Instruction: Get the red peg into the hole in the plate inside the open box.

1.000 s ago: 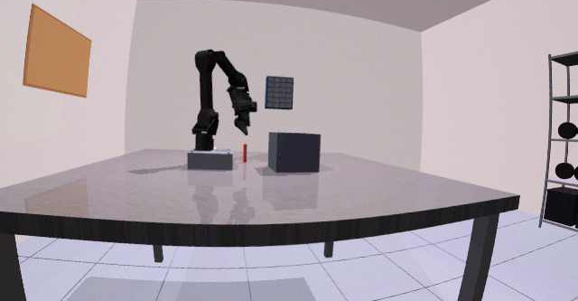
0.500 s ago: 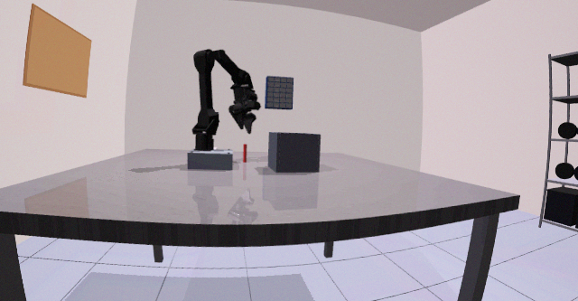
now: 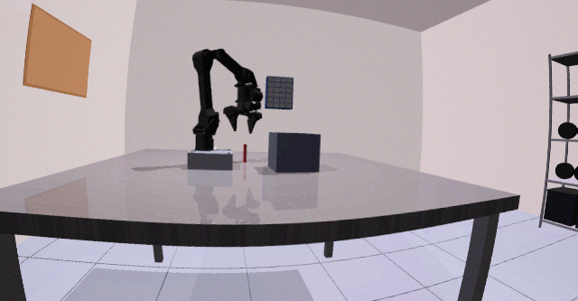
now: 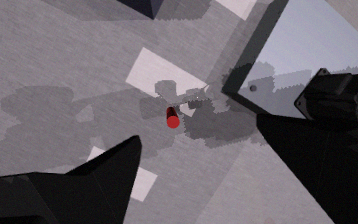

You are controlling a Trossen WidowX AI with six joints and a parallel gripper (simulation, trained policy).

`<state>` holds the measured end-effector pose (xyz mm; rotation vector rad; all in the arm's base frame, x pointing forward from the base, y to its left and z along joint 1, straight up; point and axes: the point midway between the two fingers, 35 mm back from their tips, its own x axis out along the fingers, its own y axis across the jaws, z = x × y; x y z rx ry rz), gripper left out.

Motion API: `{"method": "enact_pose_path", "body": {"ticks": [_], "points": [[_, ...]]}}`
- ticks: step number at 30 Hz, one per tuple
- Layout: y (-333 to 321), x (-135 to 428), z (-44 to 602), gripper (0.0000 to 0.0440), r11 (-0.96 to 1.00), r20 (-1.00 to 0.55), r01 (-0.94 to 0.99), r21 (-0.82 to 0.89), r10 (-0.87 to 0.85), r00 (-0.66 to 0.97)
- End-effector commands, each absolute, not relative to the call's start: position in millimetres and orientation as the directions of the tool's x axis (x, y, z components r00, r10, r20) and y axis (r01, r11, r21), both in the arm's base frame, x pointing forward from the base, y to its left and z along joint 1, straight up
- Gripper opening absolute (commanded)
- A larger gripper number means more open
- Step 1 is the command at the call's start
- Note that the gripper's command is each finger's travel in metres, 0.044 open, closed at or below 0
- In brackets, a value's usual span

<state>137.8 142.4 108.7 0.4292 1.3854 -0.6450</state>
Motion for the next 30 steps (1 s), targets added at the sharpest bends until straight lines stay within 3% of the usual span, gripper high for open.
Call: {"method": "enact_pose_path", "body": {"ticks": [1,10,30], "points": [[140,133,106,0.0433,0.692,-0.989,0.715,-0.098,-0.148,0.007],[135,127,99,0.0412,0.607,-0.989,0.785,-0.128,-0.132,-0.059],[144,132,44,0.0417,0.494,-0.993,0.861,-0.122,-0.061,-0.106]]}}
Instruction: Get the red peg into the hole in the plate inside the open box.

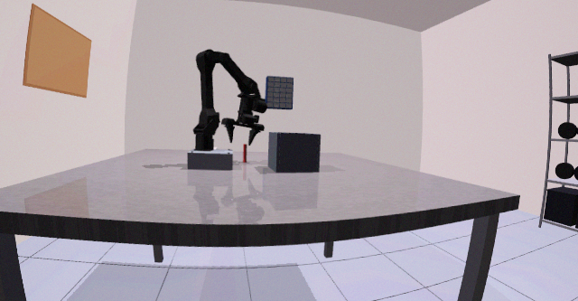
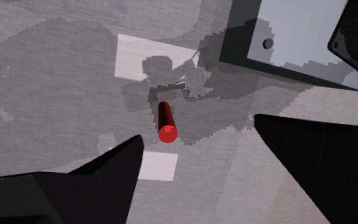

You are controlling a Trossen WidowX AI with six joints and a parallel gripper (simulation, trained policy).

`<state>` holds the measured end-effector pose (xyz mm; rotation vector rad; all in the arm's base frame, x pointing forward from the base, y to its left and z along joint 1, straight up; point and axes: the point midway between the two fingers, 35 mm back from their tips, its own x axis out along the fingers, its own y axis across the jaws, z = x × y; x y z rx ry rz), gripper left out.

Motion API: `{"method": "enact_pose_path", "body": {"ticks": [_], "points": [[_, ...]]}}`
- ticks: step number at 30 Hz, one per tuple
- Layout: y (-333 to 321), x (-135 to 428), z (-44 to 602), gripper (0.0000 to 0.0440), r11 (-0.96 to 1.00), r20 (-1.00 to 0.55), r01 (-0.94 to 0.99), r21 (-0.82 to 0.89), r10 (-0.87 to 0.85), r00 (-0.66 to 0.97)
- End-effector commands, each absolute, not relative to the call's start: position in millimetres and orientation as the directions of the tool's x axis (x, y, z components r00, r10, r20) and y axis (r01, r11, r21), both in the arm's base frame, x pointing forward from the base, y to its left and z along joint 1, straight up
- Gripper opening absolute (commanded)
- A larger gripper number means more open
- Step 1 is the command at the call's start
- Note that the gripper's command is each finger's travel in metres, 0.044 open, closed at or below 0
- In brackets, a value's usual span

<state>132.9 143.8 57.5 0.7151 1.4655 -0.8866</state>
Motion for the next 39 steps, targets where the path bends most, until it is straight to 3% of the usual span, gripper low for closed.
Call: {"method": "enact_pose_path", "body": {"ticks": [1,7,10,24,39], "points": [[144,133,41,0.0414,0.488,-0.993,0.865,-0.119,-0.056,-0.105],[146,136,23,0.0385,0.453,-0.994,0.885,-0.108,-0.036,-0.103],[147,138,16,0.0349,0.438,-0.995,0.893,-0.101,-0.024,-0.101],[158,154,-1,0.0000,0.456,-0.996,0.888,-0.065,0.028,-0.088],[183,176,37,0.0000,0.403,-0.985,0.913,0.064,0.171,-0.007]]}}
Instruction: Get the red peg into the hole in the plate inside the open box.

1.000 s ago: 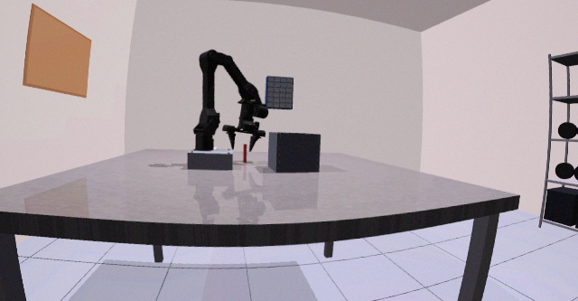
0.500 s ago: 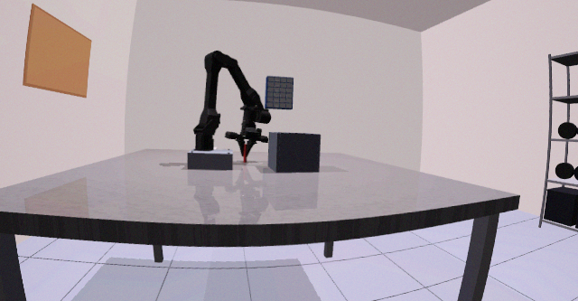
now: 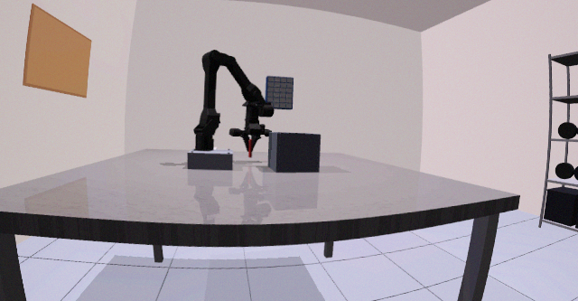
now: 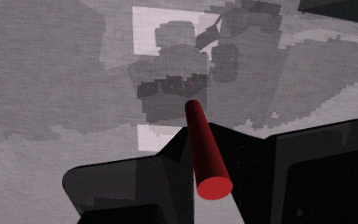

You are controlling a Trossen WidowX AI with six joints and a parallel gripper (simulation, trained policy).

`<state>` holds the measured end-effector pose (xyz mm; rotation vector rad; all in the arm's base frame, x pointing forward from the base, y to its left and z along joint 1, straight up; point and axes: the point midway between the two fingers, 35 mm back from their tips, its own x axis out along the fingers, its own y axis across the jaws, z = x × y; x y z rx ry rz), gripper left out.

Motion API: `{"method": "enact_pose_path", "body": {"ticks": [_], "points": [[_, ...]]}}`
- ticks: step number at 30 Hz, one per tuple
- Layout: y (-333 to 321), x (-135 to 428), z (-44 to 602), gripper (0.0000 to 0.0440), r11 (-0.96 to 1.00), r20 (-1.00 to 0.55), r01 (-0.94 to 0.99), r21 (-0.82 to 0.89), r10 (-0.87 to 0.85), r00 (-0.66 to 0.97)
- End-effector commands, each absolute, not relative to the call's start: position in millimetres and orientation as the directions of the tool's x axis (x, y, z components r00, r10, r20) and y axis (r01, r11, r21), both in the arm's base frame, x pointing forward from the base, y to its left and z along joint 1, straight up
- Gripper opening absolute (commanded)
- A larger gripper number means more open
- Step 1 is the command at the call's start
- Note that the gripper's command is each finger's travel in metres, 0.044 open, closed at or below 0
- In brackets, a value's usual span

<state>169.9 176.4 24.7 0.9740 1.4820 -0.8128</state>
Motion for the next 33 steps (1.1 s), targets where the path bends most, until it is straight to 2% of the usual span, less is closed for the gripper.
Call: {"method": "enact_pose_path", "body": {"ticks": [1,17,33], "points": [[184,177,40,0.0000,0.401,-0.984,0.913,0.074,0.181,0.000],[187,214,112,0.0000,0.373,-0.947,0.890,0.262,0.278,0.162],[135,254,176,0.0000,0.335,-0.924,0.864,0.375,0.213,0.319]]}}
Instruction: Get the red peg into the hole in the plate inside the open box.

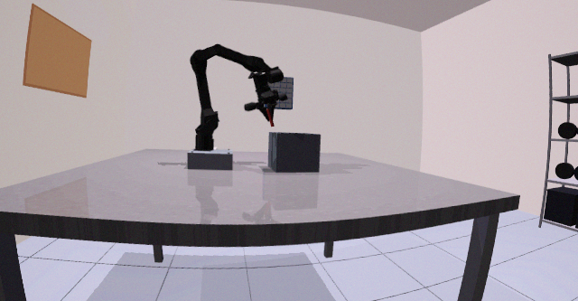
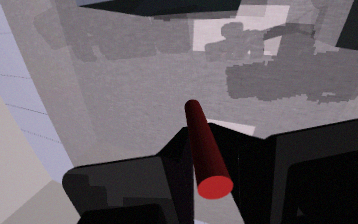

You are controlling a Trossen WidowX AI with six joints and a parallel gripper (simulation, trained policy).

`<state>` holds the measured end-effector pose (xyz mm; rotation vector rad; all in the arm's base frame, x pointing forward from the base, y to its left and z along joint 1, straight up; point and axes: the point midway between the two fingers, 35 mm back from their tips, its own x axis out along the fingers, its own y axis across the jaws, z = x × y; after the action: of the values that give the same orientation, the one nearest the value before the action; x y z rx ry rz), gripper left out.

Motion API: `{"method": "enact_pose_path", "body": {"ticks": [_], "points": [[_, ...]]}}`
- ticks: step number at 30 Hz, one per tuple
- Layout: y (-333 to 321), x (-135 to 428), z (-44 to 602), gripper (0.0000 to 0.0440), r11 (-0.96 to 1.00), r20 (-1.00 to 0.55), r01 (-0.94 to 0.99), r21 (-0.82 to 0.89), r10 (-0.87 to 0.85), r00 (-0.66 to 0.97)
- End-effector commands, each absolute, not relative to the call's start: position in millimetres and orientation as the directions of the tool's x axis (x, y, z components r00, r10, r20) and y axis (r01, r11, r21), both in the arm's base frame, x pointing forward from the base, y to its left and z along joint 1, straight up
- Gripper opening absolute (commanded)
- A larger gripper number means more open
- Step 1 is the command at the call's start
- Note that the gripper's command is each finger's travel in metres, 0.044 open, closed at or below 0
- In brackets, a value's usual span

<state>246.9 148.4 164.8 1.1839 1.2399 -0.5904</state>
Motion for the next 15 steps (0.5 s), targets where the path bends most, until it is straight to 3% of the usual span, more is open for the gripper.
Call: {"method": "enact_pose_path", "body": {"ticks": [1,15], "points": [[131,257,178,0.0000,0.332,-0.924,0.865,0.376,0.204,0.324],[76,276,179,0.0000,0.291,-0.947,0.901,0.321,0.093,0.307]]}}
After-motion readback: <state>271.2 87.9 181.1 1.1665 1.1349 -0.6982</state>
